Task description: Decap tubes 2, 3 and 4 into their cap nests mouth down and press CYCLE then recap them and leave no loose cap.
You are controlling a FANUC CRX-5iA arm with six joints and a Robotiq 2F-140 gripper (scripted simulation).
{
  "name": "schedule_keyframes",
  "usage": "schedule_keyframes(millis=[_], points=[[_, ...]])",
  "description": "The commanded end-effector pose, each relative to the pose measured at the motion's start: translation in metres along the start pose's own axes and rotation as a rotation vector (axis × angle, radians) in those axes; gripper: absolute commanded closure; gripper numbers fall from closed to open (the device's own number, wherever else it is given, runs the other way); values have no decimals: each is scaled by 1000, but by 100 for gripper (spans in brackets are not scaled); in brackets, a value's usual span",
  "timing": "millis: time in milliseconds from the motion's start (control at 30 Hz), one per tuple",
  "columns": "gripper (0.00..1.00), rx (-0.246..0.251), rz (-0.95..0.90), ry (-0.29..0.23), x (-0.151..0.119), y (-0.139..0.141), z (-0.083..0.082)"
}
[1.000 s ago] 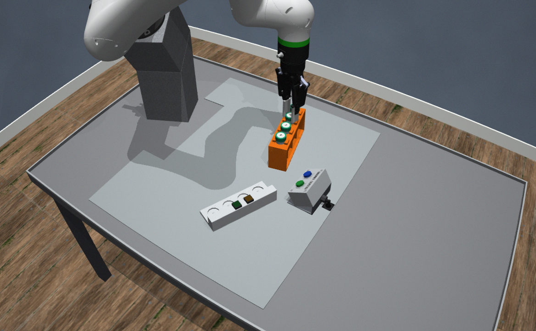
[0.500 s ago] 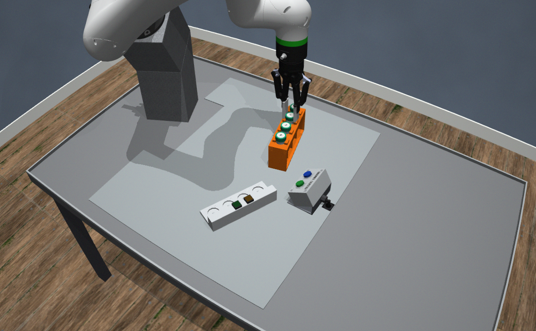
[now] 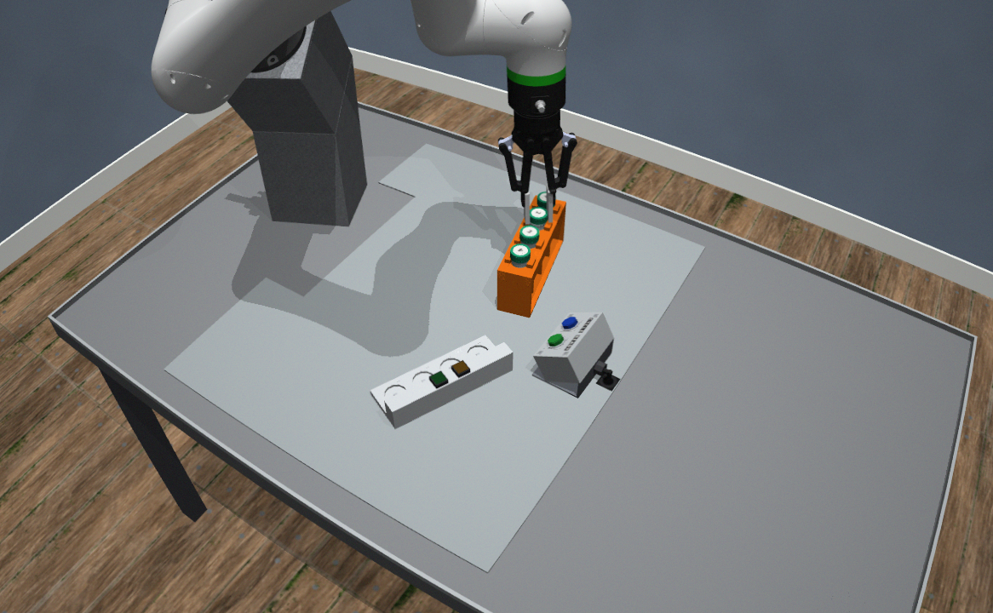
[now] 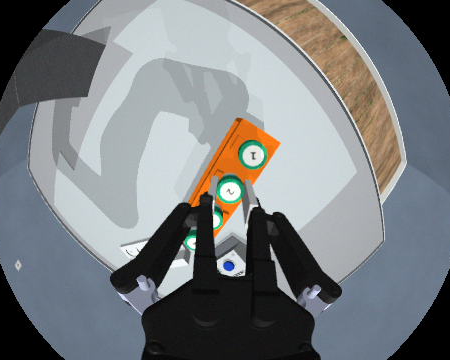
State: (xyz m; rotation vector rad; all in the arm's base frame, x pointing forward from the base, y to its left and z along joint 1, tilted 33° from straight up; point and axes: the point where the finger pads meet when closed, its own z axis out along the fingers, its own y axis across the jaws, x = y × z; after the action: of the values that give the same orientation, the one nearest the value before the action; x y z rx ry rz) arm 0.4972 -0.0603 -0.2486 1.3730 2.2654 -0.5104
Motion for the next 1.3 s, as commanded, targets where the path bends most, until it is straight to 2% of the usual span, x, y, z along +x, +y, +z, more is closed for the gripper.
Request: schedule_keyframes(millis=[0, 133, 167, 567, 667, 700, 1000, 1100, 1167, 1267], points=[[100, 39, -111, 20, -1, 1, 0], [100, 39, -111, 20, -1, 1, 0], [65, 39, -111, 20, -1, 1, 0], [65, 39, -111, 20, -1, 1, 0], [65, 41, 139, 15, -1, 1, 0], [65, 41, 139, 15, -1, 1, 0], [65, 44, 555, 7, -1, 1, 0], [65, 44, 555, 7, -1, 1, 0], [65, 45, 722, 3, -1, 1, 0], [65, 45, 805, 1, -1, 1, 0]])
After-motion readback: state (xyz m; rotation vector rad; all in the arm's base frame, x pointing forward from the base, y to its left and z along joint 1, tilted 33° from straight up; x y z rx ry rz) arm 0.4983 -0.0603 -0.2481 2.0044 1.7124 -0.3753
